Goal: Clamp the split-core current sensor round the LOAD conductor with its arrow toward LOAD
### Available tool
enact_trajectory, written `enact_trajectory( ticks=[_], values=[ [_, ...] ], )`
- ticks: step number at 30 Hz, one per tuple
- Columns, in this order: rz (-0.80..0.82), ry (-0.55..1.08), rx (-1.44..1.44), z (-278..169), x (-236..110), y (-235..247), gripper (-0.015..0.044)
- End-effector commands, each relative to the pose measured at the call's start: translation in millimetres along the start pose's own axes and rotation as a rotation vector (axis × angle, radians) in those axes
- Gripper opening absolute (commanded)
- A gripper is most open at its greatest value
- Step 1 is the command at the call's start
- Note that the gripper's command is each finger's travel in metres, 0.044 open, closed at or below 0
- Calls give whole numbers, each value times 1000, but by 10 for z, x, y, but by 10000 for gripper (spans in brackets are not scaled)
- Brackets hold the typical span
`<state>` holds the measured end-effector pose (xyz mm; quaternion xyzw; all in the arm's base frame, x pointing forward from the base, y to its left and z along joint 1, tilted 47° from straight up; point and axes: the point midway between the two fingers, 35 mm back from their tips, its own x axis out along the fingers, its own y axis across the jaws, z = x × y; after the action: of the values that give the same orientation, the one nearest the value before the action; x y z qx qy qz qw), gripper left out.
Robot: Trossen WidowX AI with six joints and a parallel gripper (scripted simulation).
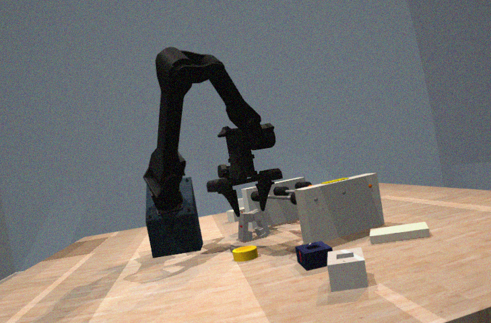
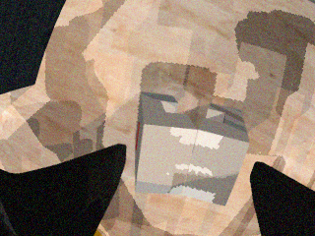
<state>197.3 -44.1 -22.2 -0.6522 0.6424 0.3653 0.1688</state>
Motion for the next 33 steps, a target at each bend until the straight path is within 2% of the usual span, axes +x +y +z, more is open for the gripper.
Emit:
enact_trajectory(
  ticks=[1,18,26,33],
  values=[
    [0,0,0,0,0,0,313],
    [0,0,0,0,0,0,200],
    [-5,-7,-3,13,-281,-67,0],
    [-5,-10,-5,23,-646,-113,0]
  ],
)
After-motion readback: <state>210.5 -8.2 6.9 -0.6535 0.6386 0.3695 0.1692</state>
